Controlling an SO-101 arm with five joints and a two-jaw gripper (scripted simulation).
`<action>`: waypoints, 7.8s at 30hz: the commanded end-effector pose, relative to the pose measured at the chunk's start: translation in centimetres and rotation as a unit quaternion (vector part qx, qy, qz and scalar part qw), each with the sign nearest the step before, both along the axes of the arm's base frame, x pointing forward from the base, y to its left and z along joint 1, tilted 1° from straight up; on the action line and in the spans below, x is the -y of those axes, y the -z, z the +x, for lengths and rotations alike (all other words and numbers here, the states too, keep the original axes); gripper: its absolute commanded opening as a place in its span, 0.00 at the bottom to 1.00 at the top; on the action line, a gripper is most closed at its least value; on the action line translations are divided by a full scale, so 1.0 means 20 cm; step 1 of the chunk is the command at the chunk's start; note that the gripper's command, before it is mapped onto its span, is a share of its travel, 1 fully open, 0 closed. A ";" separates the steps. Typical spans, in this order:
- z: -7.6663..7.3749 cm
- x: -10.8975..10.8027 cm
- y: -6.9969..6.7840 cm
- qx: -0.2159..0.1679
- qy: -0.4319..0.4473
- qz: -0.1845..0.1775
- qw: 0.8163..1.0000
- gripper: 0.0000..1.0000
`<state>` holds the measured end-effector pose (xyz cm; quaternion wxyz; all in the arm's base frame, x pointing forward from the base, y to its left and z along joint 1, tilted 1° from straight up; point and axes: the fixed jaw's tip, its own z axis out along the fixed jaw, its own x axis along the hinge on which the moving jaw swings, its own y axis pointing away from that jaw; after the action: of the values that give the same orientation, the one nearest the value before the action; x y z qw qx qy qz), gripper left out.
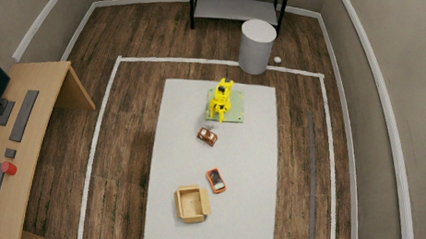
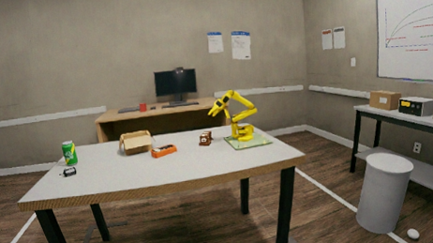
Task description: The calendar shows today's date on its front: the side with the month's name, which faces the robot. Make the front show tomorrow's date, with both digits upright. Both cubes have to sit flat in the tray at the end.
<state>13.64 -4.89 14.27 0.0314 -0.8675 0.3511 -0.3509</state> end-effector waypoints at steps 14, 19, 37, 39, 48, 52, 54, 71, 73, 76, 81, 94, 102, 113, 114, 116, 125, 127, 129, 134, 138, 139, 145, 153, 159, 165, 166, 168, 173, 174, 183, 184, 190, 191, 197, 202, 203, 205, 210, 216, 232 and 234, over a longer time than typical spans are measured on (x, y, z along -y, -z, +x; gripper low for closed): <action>0.02 0.04 0.02 -0.007 0.177 0.128 0.976 0.35; 0.04 0.07 0.03 -0.002 0.284 0.194 0.939 0.35; 0.09 0.14 0.06 0.017 0.494 0.309 0.813 0.35; 0.09 0.14 0.06 0.017 0.498 0.311 0.809 0.35; 0.09 0.15 0.06 0.013 0.501 0.311 0.808 0.35; 0.09 0.15 0.10 -0.011 0.508 0.309 0.804 0.35; 0.09 0.15 0.13 -0.032 0.514 0.307 0.801 0.35; 0.04 0.12 0.39 -0.209 0.553 0.282 0.755 0.35; 0.04 0.12 0.40 -0.215 0.554 0.281 0.753 0.35; 0.04 0.12 0.41 -0.217 0.555 0.281 0.753 0.35; 0.04 0.12 0.41 -0.217 0.555 0.281 0.753 0.35; 0.04 0.12 0.41 -0.217 0.555 0.281 0.753 0.35; 0.06 0.14 0.40 -0.205 0.564 0.285 0.747 0.35; 0.06 0.14 0.40 -0.205 0.564 0.285 0.747 0.35; 0.06 0.14 0.40 -0.205 0.564 0.285 0.747 0.35; 0.06 0.14 0.40 -0.205 0.564 0.285 0.747 0.35; 0.06 0.14 0.43 -0.205 0.564 0.285 0.747 0.35; 0.06 0.14 0.45 -0.205 0.564 0.285 0.747 0.35; 0.06 0.14 0.45 -0.205 0.564 0.285 0.747 0.35; 0.07 0.14 0.48 -0.205 0.564 0.285 0.747 0.35; 0.07 0.14 0.52 -0.205 0.564 0.285 0.747 0.35; 0.07 0.14 0.53 -0.205 0.564 0.285 0.747 0.35; 0.07 0.14 0.56 -0.205 0.564 0.285 0.747 0.35; 0.06 0.14 0.60 -0.205 0.564 0.285 0.747 0.35; 0.06 0.14 0.60 -0.205 0.564 0.285 0.747 0.35; 0.06 0.14 0.60 -0.205 0.564 0.285 0.747 0.35; 0.06 0.14 0.60 -0.205 0.564 0.285 0.747 0.35; 0.06 0.14 0.60 -0.205 0.564 0.285 0.747 0.35; 0.06 0.14 0.60 -0.205 0.564 0.285 0.747 0.35; 0.06 0.14 0.60 -0.205 0.564 0.285 0.747 0.34; 0.07 0.14 0.60 -0.205 0.564 0.285 0.747 0.33; 0.07 0.14 0.60 -0.205 0.564 0.285 0.747 0.33; 0.07 0.14 0.60 -0.205 0.564 0.285 0.747 0.32; 0.07 0.14 0.60 -0.205 0.564 0.285 0.747 0.32; 0.07 0.15 0.60 -0.205 0.564 0.285 0.747 0.31; 0.08 0.15 0.60 -0.205 0.564 0.285 0.747 0.30; 0.08 0.15 0.60 -0.205 0.564 0.285 0.747 0.30; 0.08 0.15 0.60 -0.205 0.564 0.285 0.747 0.30; 0.08 0.15 0.60 -0.205 0.564 0.285 0.747 0.30; 0.08 0.15 0.60 -0.205 0.564 0.285 0.747 0.30; 0.08 0.15 0.60 -0.205 0.564 0.285 0.747 0.13; 0.08 0.15 0.60 -0.205 0.564 0.285 0.747 0.09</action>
<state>15.04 -7.73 2.29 0.0000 -0.5179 0.8555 -0.0013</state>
